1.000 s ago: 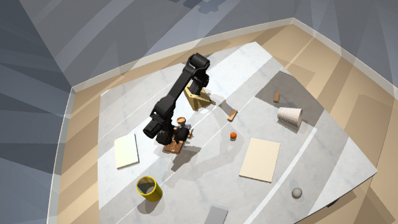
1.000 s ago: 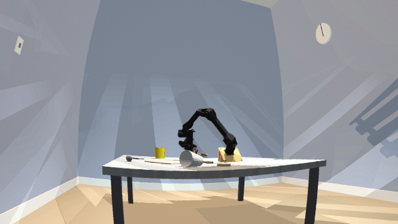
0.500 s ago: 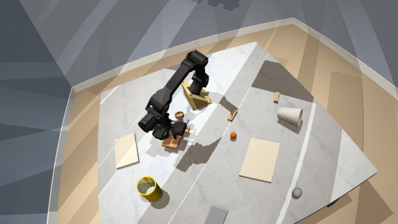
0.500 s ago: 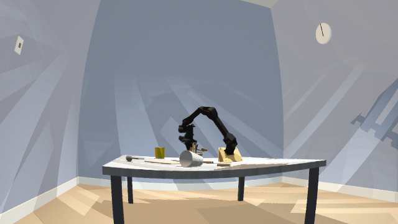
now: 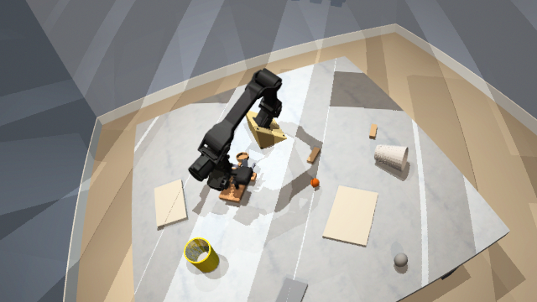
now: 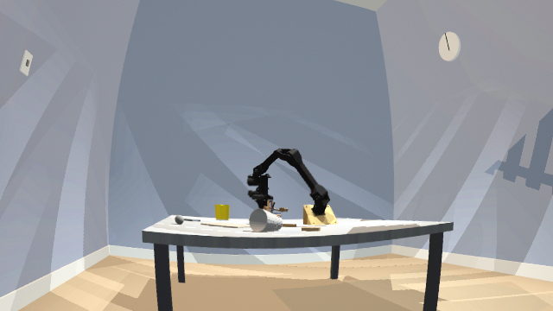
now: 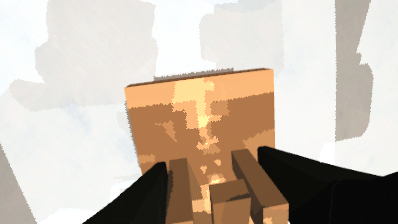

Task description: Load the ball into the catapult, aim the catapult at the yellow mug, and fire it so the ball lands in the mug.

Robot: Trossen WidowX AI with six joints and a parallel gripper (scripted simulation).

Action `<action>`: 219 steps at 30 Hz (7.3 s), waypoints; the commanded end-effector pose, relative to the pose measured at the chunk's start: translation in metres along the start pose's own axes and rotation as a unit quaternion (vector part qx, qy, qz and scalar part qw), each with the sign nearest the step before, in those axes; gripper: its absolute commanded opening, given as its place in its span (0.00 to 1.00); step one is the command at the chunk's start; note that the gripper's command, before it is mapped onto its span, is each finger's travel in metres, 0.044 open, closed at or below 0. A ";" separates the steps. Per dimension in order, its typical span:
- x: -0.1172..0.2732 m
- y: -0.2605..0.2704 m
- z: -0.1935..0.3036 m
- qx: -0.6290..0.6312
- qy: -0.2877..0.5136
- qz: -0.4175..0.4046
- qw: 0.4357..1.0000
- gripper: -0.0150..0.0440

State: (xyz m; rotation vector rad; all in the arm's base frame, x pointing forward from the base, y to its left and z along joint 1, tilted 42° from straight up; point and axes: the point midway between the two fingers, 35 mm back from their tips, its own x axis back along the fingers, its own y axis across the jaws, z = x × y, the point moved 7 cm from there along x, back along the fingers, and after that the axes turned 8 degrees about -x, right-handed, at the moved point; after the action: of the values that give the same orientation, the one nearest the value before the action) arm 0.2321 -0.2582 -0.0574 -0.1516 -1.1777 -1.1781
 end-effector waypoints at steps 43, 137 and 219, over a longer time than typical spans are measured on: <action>0.029 0.000 -0.004 -0.003 0.001 -0.001 1.000 1.00; -0.052 0.263 0.142 0.294 0.006 -0.016 0.956 0.43; 0.008 -0.015 0.099 -0.007 0.178 0.018 0.984 0.25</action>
State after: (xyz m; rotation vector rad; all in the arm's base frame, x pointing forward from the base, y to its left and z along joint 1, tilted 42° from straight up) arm 0.1578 -0.2105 -0.0100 0.0244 -0.8617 -1.1171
